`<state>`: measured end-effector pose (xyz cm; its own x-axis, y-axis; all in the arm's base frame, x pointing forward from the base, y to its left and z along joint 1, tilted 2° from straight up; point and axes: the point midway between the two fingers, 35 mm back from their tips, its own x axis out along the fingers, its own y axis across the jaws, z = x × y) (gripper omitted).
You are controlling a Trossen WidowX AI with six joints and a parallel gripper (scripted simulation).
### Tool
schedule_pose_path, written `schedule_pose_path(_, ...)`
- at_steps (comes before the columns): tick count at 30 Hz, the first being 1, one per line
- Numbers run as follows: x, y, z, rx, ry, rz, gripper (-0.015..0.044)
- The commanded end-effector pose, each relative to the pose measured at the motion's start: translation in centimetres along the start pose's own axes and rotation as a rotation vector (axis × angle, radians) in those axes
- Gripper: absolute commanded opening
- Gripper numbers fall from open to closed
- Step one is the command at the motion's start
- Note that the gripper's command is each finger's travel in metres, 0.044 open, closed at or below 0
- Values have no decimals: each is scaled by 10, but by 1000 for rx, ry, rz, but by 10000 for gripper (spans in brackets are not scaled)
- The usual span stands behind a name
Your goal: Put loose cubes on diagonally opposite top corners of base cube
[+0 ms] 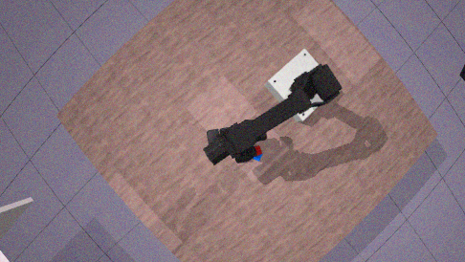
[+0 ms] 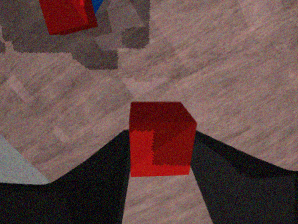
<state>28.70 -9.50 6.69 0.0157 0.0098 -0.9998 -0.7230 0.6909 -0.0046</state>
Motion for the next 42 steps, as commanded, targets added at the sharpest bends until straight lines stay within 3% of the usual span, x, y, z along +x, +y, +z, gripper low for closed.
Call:
schedule_pose_path(1,1,4,11,-12,-3,0,105)
schedule_pose_path(42,2,73,118,-193,-37,5,105)
